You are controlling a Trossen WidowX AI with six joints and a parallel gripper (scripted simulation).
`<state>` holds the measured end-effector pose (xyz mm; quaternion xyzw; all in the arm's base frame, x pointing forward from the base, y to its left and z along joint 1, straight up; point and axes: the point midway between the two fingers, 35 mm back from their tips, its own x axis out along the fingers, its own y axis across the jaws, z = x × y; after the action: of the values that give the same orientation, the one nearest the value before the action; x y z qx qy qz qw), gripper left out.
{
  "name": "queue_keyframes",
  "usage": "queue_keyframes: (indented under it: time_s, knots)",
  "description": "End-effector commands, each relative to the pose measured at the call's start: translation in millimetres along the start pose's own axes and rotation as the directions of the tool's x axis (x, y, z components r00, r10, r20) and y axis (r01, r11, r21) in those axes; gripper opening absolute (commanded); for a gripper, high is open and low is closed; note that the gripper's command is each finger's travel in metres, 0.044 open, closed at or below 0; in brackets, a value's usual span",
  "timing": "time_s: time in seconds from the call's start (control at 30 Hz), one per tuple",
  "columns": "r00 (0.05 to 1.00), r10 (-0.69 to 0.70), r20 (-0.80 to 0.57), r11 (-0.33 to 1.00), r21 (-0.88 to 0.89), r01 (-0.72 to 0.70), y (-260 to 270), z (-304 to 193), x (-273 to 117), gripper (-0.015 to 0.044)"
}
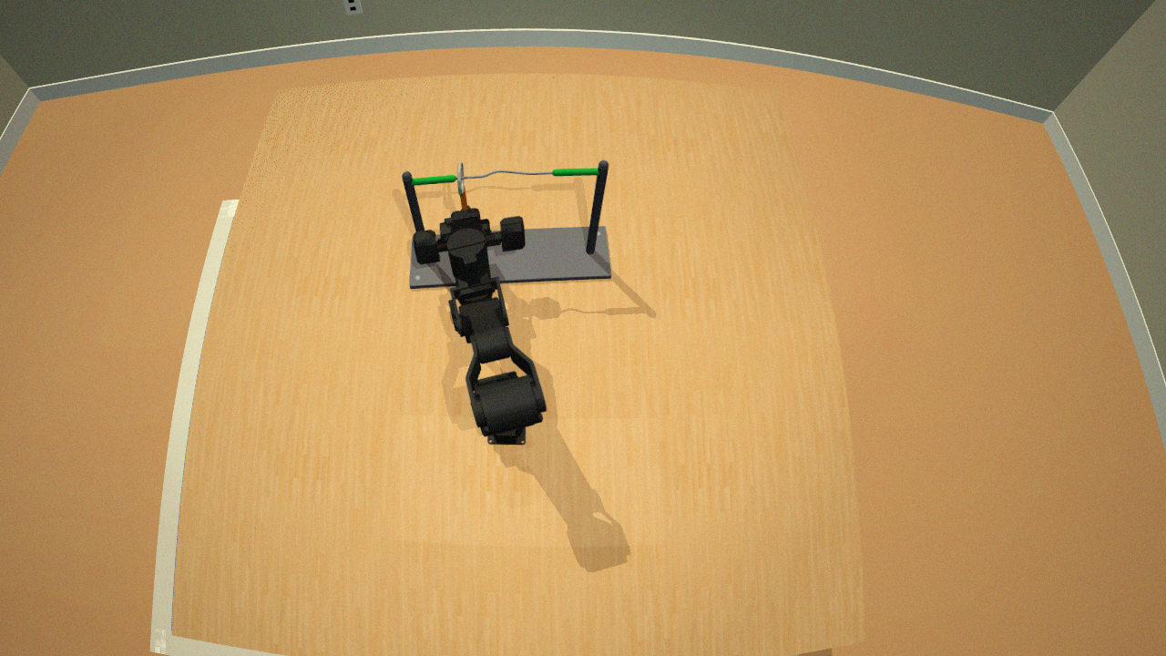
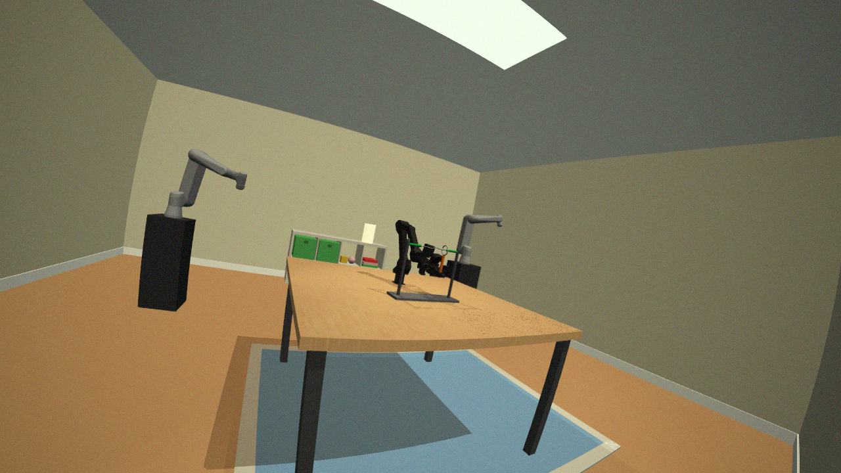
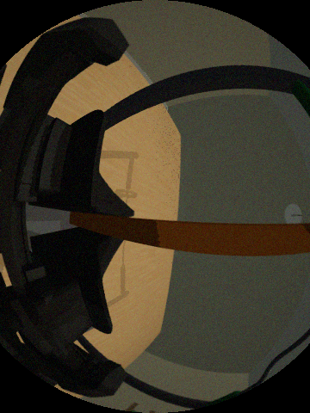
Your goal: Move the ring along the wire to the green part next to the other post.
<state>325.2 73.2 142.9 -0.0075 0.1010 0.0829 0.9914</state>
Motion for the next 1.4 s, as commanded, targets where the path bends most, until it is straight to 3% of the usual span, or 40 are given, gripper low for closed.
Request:
queue_keyframes:
  time_s: [0.0, 1.37]
  knots:
    - [1.000, -0.001, 0.006, 1.000, 0.005, 0.001, 3.7, 1.6, 0.5, -0.0150]
    - [1.000, 0.005, 0.005, 1.000, 0.007, -0.005, 27.1, -14.3, 6.5, -0.0150]
